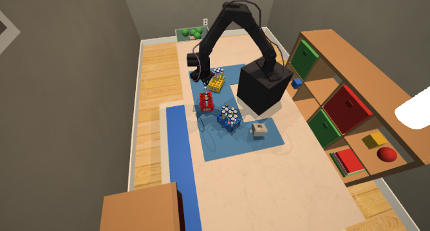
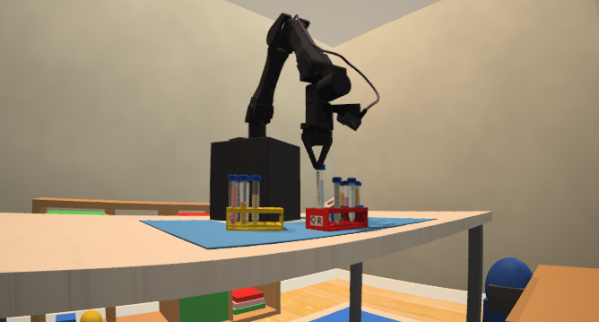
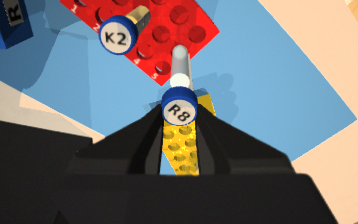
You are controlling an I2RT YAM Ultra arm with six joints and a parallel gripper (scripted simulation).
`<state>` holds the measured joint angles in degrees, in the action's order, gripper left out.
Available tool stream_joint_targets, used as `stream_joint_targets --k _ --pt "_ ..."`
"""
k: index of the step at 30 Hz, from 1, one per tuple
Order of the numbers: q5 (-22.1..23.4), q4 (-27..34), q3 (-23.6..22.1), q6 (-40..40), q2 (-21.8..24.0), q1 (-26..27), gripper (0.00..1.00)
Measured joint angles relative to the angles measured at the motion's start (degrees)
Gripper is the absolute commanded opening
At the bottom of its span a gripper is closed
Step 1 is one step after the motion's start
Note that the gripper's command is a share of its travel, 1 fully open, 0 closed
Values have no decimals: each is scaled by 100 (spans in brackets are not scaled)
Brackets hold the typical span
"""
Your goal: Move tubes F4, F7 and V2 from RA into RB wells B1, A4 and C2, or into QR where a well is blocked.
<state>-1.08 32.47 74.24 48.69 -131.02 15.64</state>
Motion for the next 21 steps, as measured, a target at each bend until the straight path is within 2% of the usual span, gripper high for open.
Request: stream_joint_targets --k 21 --pt "0 -138 -4 0 -140 0 0"
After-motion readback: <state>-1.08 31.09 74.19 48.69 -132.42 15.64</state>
